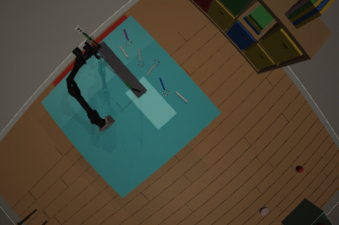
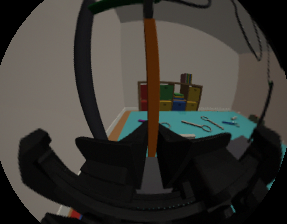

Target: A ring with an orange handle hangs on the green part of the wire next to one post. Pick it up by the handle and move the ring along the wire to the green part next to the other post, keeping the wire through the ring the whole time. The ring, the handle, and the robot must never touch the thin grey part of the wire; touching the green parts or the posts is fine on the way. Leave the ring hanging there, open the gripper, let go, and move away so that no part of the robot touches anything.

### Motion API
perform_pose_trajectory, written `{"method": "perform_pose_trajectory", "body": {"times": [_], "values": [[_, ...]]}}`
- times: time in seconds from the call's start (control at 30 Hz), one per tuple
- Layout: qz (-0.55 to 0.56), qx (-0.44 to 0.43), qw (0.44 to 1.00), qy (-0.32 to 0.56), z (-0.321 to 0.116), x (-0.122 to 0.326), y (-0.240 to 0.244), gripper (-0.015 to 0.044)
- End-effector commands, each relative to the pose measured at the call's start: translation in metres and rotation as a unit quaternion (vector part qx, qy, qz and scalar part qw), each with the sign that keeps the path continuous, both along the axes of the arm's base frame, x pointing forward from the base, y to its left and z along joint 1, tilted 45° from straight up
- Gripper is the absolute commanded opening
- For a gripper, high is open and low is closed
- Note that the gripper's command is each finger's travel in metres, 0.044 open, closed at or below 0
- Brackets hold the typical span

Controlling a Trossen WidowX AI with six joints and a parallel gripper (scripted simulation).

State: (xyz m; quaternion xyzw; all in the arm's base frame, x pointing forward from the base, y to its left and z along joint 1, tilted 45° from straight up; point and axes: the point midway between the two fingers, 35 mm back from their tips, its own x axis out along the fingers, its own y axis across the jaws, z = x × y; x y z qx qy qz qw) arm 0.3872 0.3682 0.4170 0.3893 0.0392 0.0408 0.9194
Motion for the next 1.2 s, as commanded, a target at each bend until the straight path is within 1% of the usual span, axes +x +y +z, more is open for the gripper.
{"method": "perform_pose_trajectory", "body": {"times": [0.0, 0.73, 1.17], "values": [[0.02, 0.007, 1.0, 0.014, 0.005, -0.009, -0.006, -0.015], [0.158, -0.018, 0.976, 0.152, -0.004, -0.055, -0.038, -0.015], [0.149, -0.07, 0.973, 0.159, -0.021, -0.054, -0.055, -0.015]]}}
